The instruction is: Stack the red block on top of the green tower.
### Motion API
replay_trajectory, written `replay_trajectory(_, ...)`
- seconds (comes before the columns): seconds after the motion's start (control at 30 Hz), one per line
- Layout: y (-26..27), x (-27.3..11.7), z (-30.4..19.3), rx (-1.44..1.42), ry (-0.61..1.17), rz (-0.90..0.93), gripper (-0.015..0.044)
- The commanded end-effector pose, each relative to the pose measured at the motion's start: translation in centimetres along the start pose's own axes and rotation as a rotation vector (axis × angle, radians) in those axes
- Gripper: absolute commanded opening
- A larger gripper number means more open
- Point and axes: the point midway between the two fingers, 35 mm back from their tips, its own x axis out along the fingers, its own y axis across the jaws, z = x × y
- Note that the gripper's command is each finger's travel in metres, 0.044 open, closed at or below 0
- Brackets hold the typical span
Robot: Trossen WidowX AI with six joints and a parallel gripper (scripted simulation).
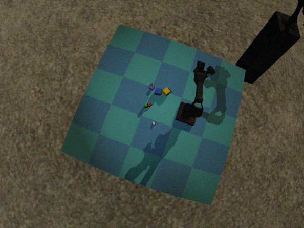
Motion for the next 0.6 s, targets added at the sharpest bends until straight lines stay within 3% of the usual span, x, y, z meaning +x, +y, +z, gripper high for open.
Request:
replay_trajectory(0.0, 1.9, -0.9, 3.2, -0.072, -0.088, 0.050, 0.0440)
replay_trajectory(0.57, 12.5, -7.0, 12.7, -0.425, -0.383, 0.256, 0.0440)
